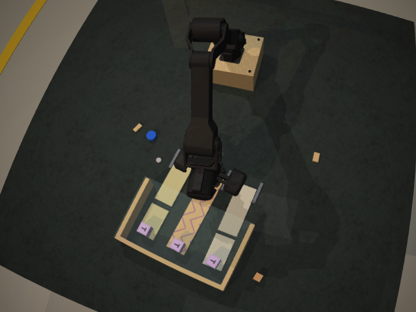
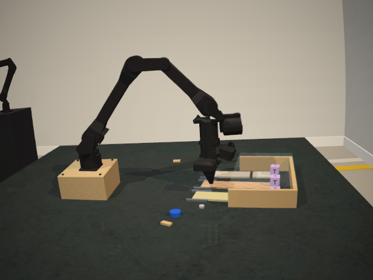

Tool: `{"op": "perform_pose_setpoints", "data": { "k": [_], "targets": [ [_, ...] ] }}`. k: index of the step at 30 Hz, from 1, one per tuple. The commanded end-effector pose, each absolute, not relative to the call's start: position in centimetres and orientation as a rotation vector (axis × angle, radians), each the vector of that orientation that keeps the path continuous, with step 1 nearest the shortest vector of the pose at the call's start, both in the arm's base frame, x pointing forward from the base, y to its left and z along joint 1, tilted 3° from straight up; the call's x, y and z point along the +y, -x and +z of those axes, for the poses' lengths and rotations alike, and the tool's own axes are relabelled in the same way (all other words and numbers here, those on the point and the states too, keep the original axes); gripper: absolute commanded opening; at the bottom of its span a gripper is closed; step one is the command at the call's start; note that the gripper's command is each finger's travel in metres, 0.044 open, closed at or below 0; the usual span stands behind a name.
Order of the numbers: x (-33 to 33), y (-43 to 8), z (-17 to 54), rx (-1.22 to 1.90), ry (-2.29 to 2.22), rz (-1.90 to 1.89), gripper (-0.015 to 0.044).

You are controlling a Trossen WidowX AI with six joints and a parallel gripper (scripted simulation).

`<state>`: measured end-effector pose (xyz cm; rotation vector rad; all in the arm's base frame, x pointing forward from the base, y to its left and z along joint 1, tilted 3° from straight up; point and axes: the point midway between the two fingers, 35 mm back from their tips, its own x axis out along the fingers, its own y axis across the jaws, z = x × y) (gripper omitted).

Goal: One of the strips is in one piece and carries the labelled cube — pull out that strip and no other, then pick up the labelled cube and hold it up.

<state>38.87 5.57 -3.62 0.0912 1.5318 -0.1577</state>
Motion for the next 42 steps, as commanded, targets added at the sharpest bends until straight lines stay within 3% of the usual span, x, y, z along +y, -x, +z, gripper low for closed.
{"op": "perform_pose_setpoints", "data": {
  "k": [1, 22, 42],
  "targets": [
    [5.6, -38.8, -4.0, 1.538, -0.089, -0.151, 0.0],
    [5.6, -38.7, -4.2, 1.538, -0.09, -0.151, 0.0],
    [5.9, -35.7, -4.4, 1.54, -0.09, -0.151, 0.0]
  ]
}}
